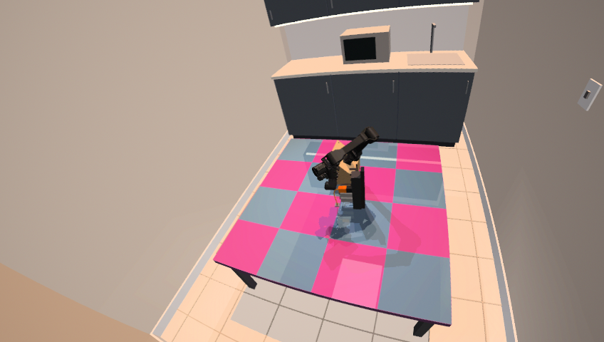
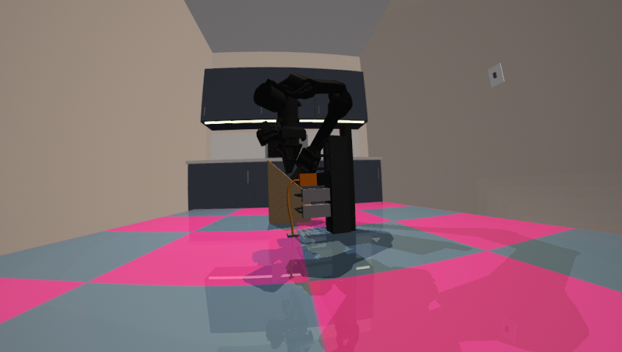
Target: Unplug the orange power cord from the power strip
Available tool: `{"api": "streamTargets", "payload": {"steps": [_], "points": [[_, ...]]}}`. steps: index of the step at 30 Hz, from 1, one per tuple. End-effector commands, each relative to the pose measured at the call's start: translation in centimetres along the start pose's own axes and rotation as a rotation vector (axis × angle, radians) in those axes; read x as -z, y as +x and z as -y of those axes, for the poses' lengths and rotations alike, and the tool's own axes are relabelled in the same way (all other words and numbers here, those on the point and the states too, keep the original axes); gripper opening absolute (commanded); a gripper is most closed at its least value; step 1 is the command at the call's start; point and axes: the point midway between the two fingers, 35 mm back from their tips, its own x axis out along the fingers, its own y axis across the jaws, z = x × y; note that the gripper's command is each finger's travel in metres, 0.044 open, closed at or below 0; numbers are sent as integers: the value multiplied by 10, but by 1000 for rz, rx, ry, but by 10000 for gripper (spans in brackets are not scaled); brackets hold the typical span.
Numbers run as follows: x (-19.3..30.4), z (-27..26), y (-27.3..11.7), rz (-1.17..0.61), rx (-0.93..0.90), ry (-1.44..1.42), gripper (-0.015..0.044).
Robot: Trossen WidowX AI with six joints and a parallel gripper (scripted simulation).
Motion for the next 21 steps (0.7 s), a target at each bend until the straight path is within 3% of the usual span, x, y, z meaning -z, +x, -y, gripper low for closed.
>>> {"api": "streamTargets", "payload": {"steps": [1, 21], "points": [[6, 0, 0, -4, 1, -1, 160], [38, 2, 0, -6, 1, 0, 160]]}}
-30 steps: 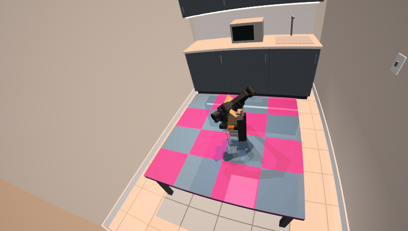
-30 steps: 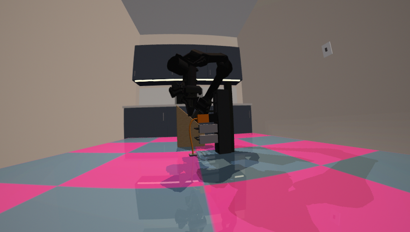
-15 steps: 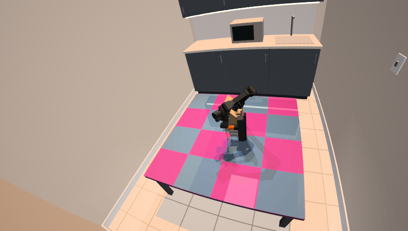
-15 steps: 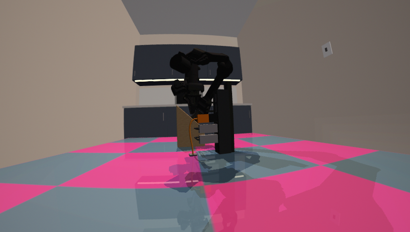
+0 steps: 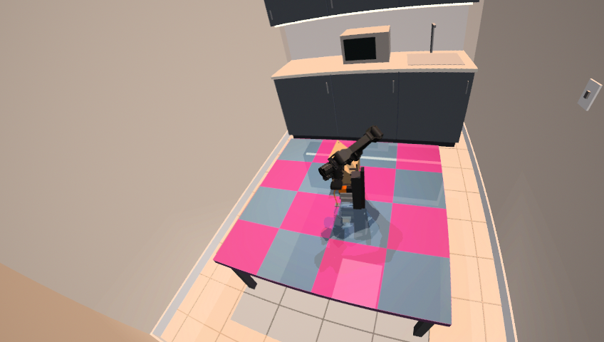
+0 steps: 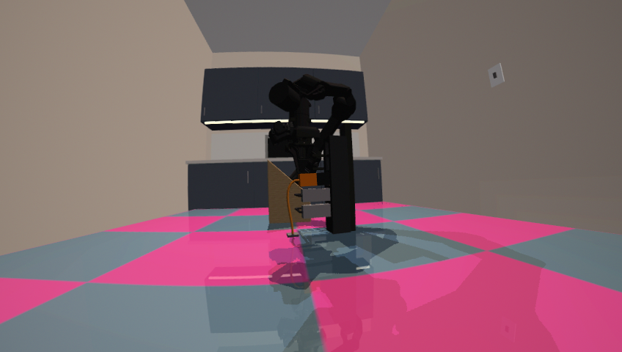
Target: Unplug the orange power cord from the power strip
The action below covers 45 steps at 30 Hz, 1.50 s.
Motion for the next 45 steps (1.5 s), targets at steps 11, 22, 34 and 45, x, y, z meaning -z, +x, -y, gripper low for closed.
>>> {"api": "streamTargets", "payload": {"steps": [11, 22, 34, 45], "points": [[9, 2, 8, -8, 4, 6, 160], [8, 1, 11, -3, 3, 2, 55], [5, 1, 11, -3, 3, 2, 0], [-12, -1, 10, -1, 3, 3, 0]]}}
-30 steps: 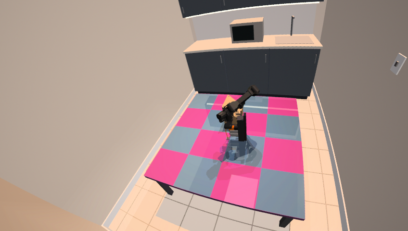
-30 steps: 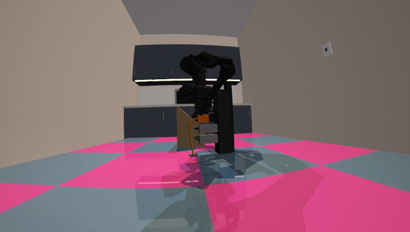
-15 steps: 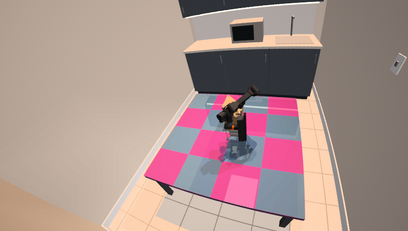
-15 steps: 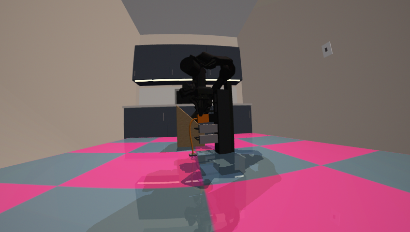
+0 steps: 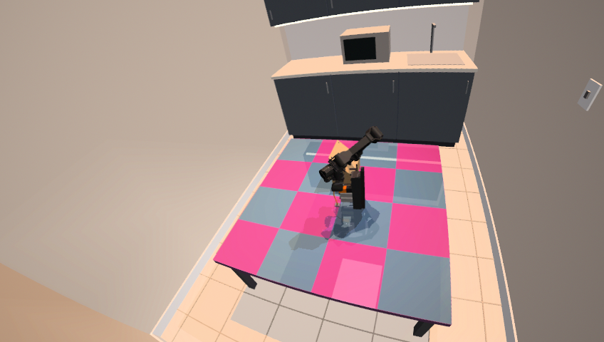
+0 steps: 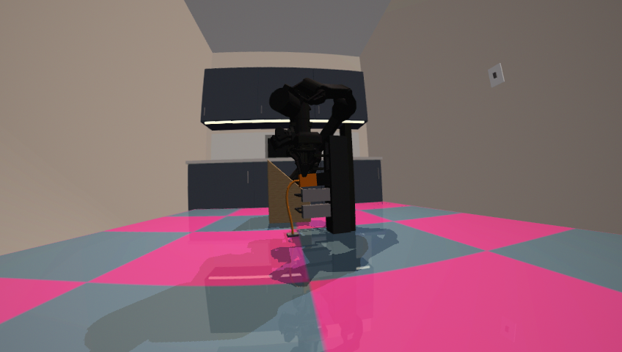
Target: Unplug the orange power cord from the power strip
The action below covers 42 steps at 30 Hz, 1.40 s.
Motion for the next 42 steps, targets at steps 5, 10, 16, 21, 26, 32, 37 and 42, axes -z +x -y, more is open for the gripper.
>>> {"api": "streamTargets", "payload": {"steps": [5, 10, 16, 21, 26, 32, 37, 42], "points": [[-25, -2, -4, 38, -3, 2, 0], [-33, -2, -5, 39, -3, 2, 0], [-43, -1, -7, 39, -3, 3, 0], [-51, 0, -9, 39, -3, 3, 0], [-45, -2, -6, 38, 1, -8, 79], [-45, -2, -6, 38, 1, -8, 160], [-45, -2, -6, 38, 1, -8, 160], [-45, -1, -13, 34, -3, 4, 160]]}}
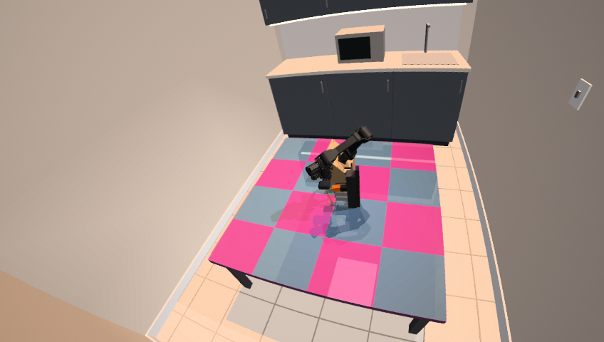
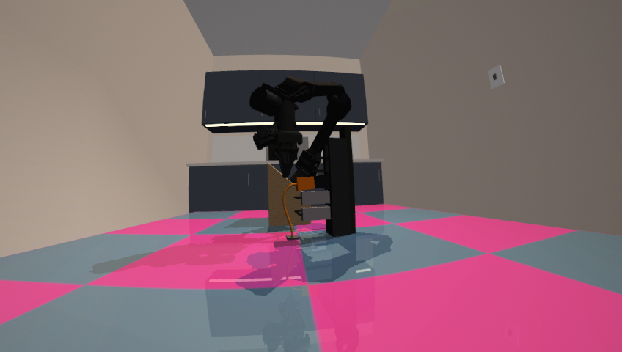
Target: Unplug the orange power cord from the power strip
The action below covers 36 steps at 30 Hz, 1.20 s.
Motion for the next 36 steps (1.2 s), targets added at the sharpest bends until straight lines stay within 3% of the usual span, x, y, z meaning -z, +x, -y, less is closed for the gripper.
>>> {"api": "streamTargets", "payload": {"steps": [1, 36], "points": [[0, -1, -4, -3, -5, 4, 160], [42, 2, 0, -5, -4, 4, 160]]}}
